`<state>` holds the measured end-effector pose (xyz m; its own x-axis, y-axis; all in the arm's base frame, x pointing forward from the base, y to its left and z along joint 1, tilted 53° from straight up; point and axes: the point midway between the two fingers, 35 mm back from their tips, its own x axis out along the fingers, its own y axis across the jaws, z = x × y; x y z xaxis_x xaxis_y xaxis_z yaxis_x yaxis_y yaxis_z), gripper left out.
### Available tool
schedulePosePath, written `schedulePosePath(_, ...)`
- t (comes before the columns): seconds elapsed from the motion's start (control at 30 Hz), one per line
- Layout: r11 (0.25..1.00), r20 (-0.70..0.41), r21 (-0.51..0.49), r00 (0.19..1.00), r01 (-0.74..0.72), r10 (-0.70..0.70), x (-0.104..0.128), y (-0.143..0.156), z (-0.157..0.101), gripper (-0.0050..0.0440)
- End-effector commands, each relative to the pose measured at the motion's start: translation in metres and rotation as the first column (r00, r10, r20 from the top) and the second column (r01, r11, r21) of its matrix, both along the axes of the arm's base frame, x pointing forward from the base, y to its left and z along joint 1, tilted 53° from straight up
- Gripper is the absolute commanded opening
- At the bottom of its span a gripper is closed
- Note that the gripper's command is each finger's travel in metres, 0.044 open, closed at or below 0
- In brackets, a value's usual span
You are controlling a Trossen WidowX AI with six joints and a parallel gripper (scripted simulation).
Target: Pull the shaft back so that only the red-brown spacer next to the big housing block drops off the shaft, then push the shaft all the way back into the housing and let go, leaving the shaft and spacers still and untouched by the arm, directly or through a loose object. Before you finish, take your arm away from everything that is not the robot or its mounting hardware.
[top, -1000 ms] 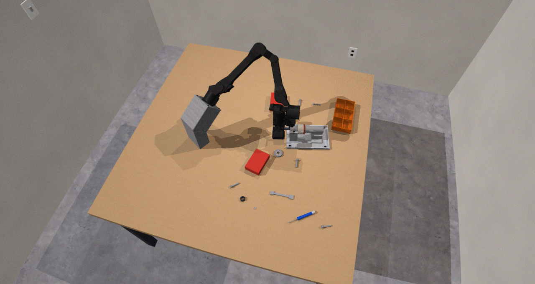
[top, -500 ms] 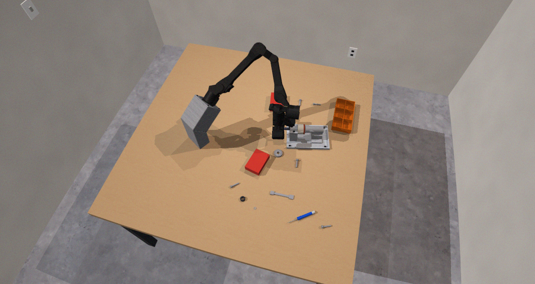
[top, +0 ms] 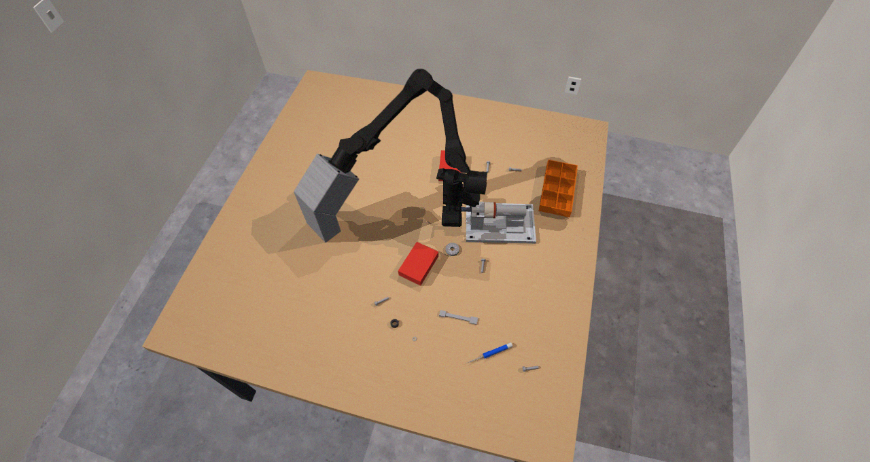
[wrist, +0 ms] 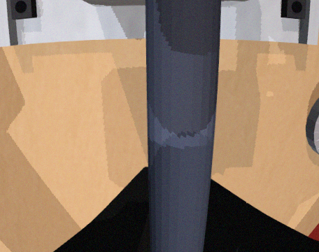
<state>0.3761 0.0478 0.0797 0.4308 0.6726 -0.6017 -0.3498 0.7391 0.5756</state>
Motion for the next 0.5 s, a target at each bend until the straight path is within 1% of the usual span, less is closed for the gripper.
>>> schedulePosePath(0.0, 1.000, -0.001, 0.000, 1.000, -0.003, 0.003, -0.0017, 0.0003, -0.0007, 0.0000)
schedulePosePath(0.47, 1.000, -0.001, 0.000, 1.000, -0.003, 0.003, -0.0029, 0.0004, -0.0015, 0.0000)
